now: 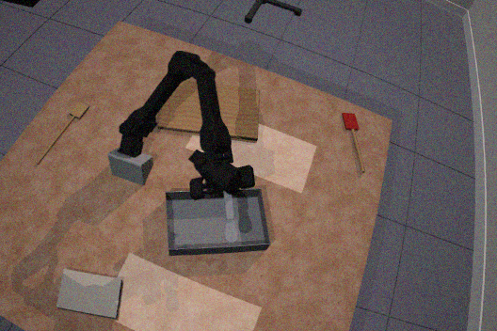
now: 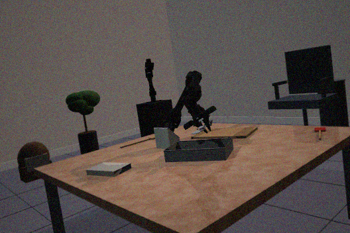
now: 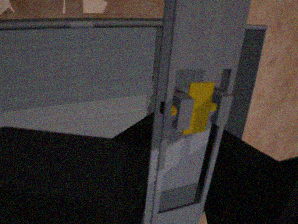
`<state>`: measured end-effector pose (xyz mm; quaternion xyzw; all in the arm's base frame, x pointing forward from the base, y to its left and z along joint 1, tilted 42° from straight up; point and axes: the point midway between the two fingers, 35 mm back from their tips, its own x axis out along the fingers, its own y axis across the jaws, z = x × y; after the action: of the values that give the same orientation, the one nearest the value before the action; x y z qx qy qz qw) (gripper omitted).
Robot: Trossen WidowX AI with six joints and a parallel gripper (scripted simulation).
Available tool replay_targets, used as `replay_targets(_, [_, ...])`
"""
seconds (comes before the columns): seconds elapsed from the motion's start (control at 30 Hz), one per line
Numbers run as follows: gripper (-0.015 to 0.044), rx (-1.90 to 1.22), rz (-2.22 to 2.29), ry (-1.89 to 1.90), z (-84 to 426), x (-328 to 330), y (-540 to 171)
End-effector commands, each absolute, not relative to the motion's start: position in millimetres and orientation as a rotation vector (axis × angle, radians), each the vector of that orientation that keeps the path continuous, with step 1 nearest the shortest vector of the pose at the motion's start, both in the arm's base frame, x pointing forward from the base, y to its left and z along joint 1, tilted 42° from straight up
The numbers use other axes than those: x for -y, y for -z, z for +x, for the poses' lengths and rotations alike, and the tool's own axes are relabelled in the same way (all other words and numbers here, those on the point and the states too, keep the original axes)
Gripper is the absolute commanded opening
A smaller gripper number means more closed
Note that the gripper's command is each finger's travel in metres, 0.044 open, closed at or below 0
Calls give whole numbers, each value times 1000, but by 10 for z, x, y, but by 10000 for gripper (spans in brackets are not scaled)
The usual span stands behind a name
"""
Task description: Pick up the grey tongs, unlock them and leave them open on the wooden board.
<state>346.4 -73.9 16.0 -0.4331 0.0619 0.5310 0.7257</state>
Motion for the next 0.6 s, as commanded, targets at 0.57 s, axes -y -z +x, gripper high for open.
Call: replay_targets(0.57, [-150,-327,-970,-1506,3476,723,-148])
